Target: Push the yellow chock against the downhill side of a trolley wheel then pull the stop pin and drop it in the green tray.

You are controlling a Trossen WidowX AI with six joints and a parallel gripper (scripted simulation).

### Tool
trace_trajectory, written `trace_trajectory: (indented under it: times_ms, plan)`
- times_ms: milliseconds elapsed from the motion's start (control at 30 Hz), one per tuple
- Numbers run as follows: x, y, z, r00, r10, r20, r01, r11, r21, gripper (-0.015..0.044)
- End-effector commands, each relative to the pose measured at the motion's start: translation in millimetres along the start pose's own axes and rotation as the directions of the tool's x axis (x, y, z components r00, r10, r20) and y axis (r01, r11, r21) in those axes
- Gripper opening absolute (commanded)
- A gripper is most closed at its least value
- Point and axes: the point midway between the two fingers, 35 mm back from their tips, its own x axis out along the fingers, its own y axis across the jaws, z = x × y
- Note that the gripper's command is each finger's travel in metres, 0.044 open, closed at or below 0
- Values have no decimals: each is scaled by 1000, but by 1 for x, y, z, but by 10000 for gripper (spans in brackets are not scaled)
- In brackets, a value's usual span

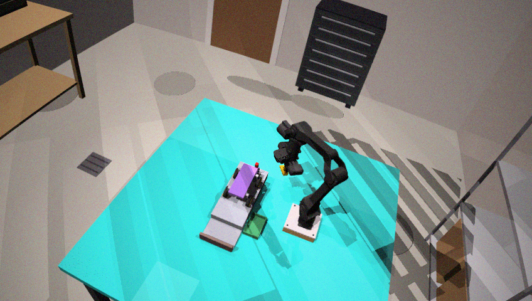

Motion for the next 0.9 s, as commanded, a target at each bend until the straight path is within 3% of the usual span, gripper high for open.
trace_trajectory:
  times_ms: [0,400,867]
  plan:
    - [0,0,-1,1000,1,-5,0,991,135,0]
    - [0,0,-1,1000,1,-5,2,857,515,0]
    - [1,11,14,1000,2,-4,0,826,564,0]
